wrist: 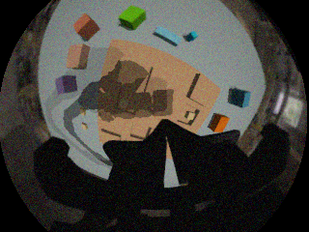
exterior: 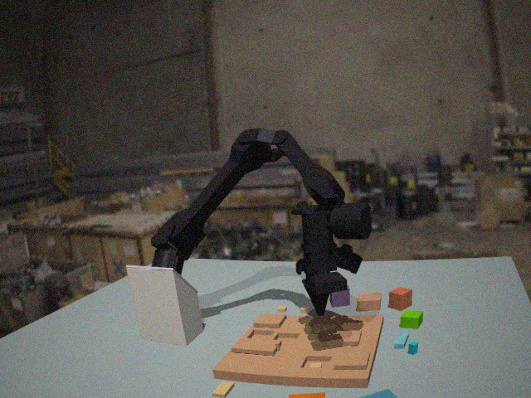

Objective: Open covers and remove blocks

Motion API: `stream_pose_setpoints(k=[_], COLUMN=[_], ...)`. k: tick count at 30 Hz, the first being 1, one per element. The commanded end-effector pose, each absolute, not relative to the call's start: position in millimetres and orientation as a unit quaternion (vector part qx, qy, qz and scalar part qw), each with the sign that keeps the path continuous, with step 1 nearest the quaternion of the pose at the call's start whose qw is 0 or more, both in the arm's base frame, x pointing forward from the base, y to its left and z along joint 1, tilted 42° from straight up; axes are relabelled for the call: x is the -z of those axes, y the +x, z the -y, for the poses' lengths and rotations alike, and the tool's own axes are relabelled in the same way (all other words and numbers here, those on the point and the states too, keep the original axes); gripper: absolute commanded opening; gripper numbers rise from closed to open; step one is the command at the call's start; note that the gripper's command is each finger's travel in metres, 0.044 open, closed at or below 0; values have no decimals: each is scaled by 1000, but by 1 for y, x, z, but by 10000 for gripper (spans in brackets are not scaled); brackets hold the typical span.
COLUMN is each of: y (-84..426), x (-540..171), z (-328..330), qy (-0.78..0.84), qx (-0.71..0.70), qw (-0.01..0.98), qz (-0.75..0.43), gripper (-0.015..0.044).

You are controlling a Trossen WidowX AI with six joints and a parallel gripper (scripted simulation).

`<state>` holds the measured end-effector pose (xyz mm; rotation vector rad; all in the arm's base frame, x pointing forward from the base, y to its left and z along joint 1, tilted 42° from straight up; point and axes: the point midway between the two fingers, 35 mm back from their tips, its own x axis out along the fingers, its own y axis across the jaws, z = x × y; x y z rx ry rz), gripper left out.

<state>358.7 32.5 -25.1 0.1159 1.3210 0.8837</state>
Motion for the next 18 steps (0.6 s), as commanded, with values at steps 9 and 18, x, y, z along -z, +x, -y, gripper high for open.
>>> stream_pose_setpoints(k=[9,18], y=[371,373], x=[79,91], z=[21,32], qy=[-281,-365], qx=[-646,-684], qw=[640,596], qz=[-308,-210], gripper=[0,0])
